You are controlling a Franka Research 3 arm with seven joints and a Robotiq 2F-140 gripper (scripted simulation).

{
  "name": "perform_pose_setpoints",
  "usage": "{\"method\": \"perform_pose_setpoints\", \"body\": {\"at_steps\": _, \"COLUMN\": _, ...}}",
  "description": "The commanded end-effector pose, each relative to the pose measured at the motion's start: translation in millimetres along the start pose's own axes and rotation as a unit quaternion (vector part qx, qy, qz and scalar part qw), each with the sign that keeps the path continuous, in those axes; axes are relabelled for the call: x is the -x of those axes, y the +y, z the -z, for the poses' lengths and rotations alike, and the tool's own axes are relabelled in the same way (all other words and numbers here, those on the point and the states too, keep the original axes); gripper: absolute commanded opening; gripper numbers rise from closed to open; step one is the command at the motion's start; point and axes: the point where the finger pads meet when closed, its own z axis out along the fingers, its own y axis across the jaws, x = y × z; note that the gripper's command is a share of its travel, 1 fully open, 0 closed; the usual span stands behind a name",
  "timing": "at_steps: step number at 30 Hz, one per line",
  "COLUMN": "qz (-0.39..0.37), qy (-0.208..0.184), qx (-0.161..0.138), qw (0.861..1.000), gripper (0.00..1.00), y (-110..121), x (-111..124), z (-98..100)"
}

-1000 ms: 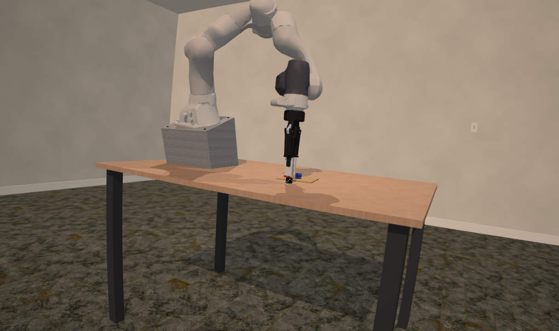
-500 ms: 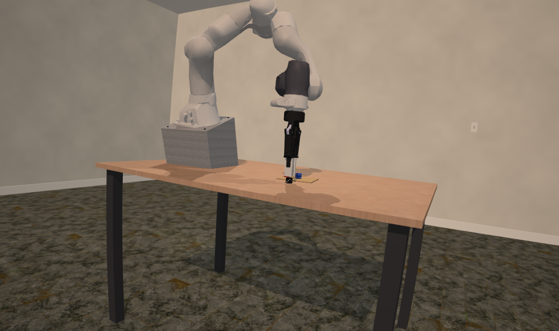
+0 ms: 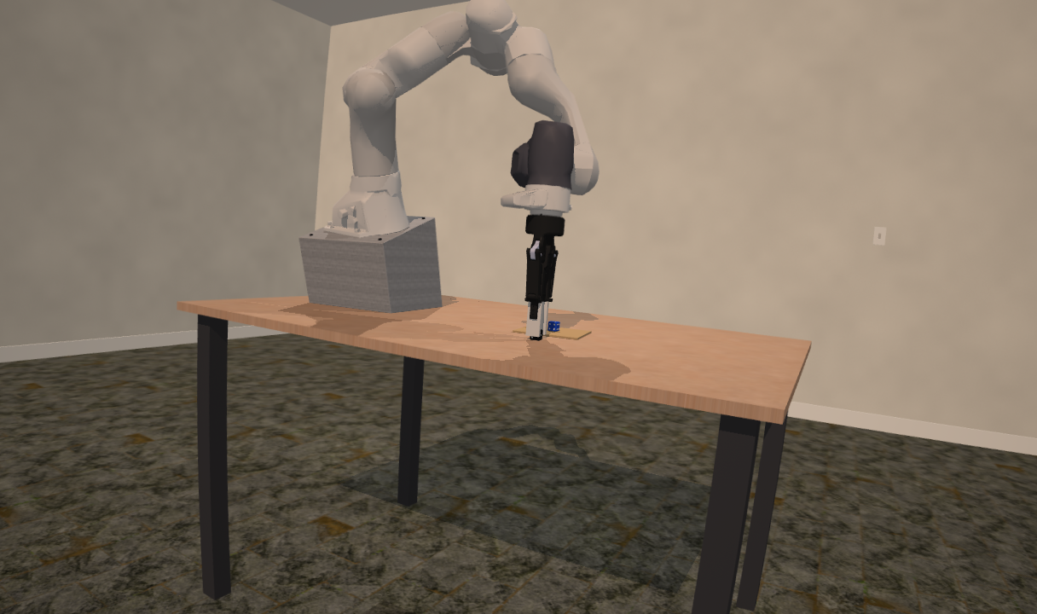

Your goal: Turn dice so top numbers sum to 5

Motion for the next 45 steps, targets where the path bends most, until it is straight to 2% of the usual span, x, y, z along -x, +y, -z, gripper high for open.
{"method": "perform_pose_setpoints", "body": {"at_steps": 1, "qz": 0.005, "qy": -0.003, "qx": -0.002, "qw": 1.000, "gripper": 0.21, "y": -1.4, "x": 1.5, "z": -4.1}}
{"method": "perform_pose_setpoints", "body": {"at_steps": 44, "qz": 0.005, "qy": -0.003, "qx": -0.002, "qw": 1.000, "gripper": 0.21, "y": -1.4, "x": 1.5, "z": -6.5}}
{"method": "perform_pose_setpoints", "body": {"at_steps": 45, "qz": 0.005, "qy": -0.003, "qx": -0.002, "qw": 1.000, "gripper": 0.09, "y": -1.4, "x": 1.5, "z": -6.5}}
